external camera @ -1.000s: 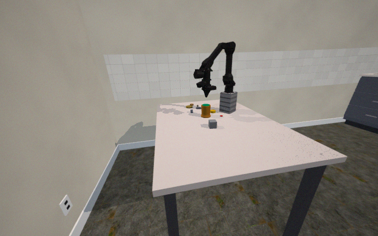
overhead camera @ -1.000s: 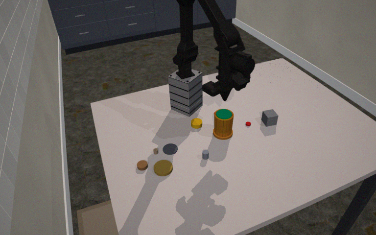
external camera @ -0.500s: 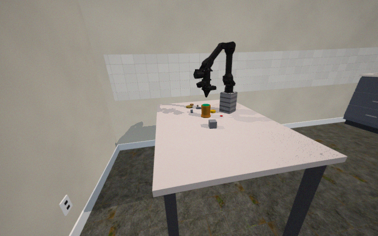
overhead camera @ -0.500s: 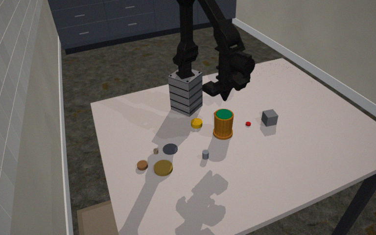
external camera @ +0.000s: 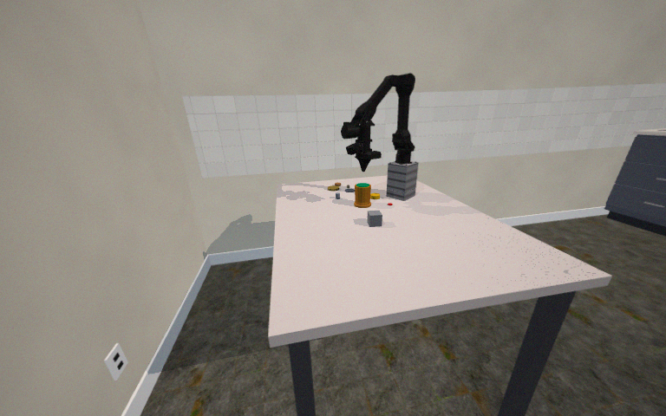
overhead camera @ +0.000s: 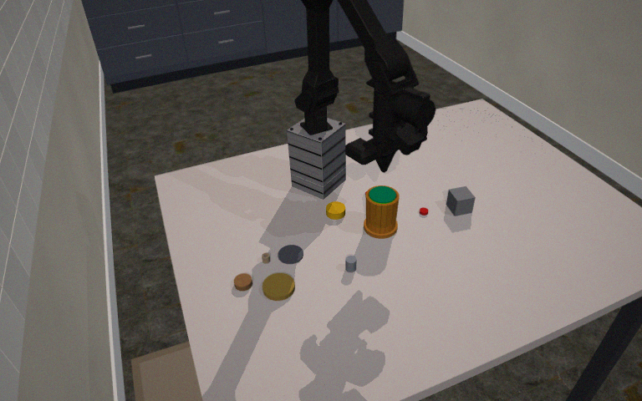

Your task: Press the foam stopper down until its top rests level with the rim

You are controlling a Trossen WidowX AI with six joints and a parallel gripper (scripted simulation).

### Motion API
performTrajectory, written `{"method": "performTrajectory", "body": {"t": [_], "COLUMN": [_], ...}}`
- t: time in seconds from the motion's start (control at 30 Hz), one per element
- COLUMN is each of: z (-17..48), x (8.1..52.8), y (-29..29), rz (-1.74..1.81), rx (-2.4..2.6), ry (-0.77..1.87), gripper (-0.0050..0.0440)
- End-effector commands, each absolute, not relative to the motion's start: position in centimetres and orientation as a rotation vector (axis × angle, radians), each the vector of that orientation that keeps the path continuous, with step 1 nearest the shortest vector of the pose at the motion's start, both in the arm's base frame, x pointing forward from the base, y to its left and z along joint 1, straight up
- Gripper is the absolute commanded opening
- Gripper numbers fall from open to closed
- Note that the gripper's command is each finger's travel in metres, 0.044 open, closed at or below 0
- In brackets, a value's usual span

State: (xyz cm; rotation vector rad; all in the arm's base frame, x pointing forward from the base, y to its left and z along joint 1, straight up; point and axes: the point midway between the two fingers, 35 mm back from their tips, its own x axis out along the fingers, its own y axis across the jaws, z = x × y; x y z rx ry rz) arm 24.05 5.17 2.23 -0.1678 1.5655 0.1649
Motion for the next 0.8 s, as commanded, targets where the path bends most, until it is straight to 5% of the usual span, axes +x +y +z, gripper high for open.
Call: {"method": "performTrajectory", "body": {"t": [0.0,0.77], "z": [2.7,-2.2], "x": [24.4,24.6], "y": [5.3,5.2], "rz": [0.166,0.161], "rx": [-0.165,-0.166], "ry": [1.544,1.540], "gripper": [0.0000,0.0000]}}
